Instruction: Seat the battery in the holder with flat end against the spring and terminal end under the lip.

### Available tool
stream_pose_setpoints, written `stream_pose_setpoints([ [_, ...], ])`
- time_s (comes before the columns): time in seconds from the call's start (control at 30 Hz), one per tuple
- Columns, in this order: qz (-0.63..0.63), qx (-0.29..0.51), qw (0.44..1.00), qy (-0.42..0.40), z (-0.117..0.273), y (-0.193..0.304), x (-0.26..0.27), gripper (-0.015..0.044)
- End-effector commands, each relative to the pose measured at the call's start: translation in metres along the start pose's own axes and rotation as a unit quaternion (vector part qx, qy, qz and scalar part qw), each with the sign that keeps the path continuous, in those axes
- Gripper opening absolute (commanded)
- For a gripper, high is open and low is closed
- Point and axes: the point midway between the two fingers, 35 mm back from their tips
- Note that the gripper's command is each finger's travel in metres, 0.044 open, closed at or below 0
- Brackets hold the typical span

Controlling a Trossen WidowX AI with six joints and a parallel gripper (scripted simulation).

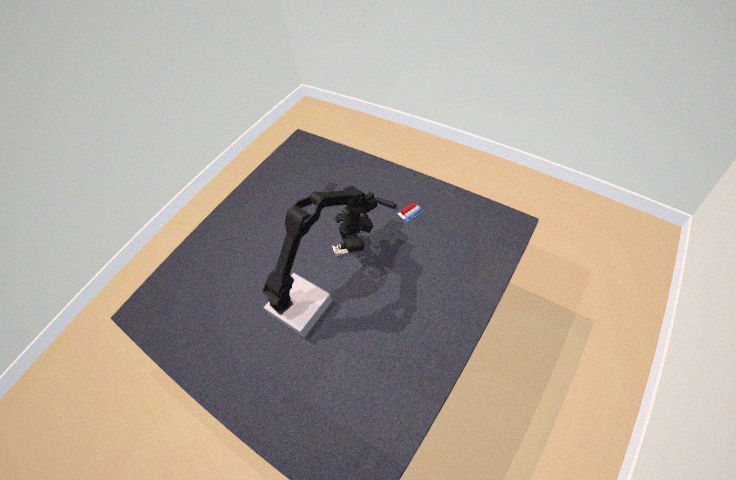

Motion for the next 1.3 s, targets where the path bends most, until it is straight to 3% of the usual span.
stream_pose_setpoints([
  [0.0, -0.002, -0.021, 1.0, 0.003, -0.0009, -0.0047, -0.0002, 0.007],
  [1.27, -0.015, -0.111, 0.994, 0.015, -0.0066, 0.0009, -0.0001, 0.007],
])
Point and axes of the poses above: the point midway between the two fingers, 35 mm back from their tips, its own z axis back along the fingers, its own x axis across the jaws, y = z × x, and after that the axes turned 8 degrees about z, right-handed
